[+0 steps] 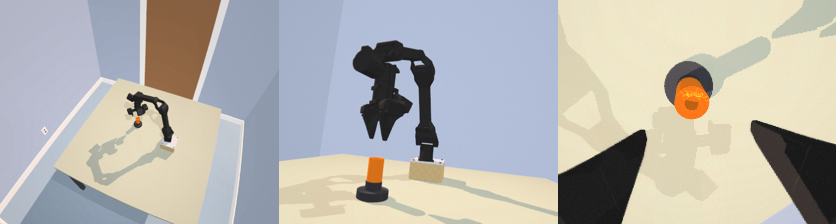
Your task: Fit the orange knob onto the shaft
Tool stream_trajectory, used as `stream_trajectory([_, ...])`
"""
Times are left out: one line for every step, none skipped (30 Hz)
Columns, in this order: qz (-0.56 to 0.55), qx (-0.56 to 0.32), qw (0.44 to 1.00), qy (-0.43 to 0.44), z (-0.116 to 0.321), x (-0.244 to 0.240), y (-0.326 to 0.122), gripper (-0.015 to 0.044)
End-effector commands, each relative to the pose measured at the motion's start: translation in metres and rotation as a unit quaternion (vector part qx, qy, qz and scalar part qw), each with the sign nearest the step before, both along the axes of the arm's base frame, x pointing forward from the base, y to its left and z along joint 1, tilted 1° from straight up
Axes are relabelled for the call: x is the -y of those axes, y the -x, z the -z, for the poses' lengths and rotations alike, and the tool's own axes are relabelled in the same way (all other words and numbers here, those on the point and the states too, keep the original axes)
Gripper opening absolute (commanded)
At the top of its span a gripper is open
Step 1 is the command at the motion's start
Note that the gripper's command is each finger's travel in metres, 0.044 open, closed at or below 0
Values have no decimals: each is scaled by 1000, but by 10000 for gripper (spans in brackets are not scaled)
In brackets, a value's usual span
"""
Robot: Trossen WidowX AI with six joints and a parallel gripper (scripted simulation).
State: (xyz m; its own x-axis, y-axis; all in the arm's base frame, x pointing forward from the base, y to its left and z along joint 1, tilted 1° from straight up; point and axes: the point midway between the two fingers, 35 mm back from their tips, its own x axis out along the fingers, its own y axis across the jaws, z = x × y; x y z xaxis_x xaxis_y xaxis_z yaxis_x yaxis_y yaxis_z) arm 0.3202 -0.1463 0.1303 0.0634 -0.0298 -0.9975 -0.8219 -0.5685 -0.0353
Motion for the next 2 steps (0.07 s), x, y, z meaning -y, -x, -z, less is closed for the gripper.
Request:
stream_trajectory([0,-6,1000,-3,3,0,0,440])
stream_trajectory([0,-6,1000,-3,3,0,0,440])
